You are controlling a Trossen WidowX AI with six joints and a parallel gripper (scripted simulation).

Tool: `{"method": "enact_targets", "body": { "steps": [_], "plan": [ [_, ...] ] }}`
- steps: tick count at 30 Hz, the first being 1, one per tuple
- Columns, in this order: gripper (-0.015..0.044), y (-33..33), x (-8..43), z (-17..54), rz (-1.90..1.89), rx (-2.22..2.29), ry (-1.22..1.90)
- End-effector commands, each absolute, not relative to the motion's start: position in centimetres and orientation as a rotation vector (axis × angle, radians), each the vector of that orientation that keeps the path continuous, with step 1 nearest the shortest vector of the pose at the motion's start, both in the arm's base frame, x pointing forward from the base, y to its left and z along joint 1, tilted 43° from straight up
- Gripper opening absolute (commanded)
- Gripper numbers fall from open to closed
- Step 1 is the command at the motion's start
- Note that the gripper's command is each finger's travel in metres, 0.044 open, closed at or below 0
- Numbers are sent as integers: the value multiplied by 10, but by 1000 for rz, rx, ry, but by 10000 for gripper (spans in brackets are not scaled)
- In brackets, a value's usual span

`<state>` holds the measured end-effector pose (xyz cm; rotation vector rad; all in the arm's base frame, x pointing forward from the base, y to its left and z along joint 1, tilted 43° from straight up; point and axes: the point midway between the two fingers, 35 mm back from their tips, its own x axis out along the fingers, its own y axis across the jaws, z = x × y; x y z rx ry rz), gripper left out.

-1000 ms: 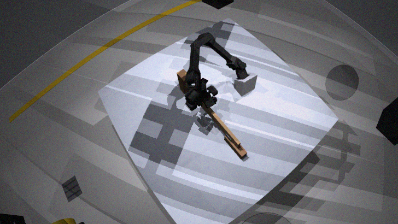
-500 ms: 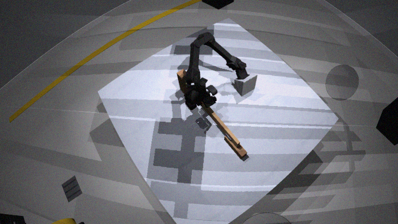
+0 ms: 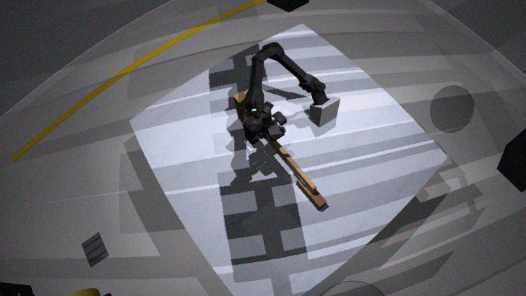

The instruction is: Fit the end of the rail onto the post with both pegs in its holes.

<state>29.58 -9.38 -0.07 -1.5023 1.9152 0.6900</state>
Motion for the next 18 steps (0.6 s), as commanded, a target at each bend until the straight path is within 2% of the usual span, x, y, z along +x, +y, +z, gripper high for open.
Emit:
{"method": "enact_targets", "body": {
  "steps": [1,18],
  "plan": [
    [0,-92,298,3,695,-1510,1903],
    [0,-97,297,6,695,-1510,1904]
  ]
}}
